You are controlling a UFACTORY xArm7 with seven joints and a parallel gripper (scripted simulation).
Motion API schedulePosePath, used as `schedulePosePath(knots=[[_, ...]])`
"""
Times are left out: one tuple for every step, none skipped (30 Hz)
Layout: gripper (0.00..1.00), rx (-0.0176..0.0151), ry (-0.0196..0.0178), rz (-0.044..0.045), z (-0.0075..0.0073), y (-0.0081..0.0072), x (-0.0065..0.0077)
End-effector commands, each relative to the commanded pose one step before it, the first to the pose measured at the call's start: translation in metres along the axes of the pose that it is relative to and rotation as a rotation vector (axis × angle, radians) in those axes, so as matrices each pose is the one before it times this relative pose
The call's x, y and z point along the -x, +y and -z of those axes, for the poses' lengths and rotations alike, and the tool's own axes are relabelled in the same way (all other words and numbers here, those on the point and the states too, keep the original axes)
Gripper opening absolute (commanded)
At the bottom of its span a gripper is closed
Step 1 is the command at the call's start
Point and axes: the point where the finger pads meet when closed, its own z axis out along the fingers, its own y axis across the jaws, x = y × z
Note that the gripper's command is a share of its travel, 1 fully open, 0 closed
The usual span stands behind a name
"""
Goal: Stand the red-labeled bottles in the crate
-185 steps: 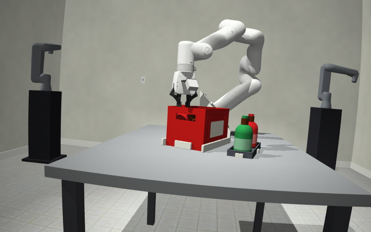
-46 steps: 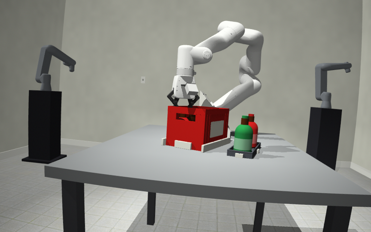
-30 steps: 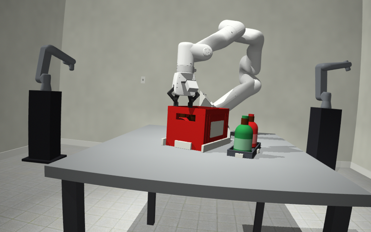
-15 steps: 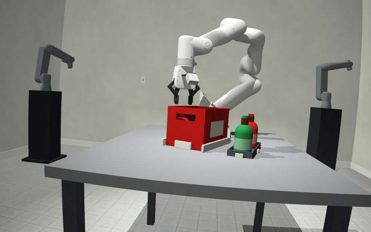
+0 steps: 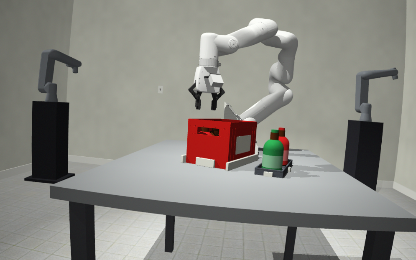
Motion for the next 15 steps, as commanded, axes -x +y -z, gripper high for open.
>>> schedulePosePath(knots=[[0.65,0.00436,0.00114,-0.00026,0.00953,0.00113,-0.00011],[0.65,0.0,0.0,0.0,0.00083,0.0,0.0],[0.65,0.0,0.0,0.0,0.00071,0.0,0.0],[0.65,0.0,0.0,0.0,0.0,0.0,0.0],[0.65,0.0,0.0,0.0,0.0,0.0,0.0],[0.65,0.0,0.0,0.0,0.00059,0.0,0.0],[0.65,0.0,0.0,0.0,0.00048,0.0,0.0],[0.65,0.0,0.0,0.0,0.00037,0.0,0.0],[0.65,0.0,0.0,0.0,0.00028,0.0,0.0],[0.65,0.0,0.0,0.0,0.00019,0.0,0.0],[0.65,0.0,0.0,0.0,0.00012,0.0,0.0],[0.65,0.0,0.0,0.0,0.00006,0.0,0.0],[0.65,0.0,0.0,0.0,0.00002,0.0,0.0],[0.65,0.0,0.0,0.0,0.0,0.0,0.0],[0.0,0.0,0.0,0.0,0.0,0.0,0.0]])
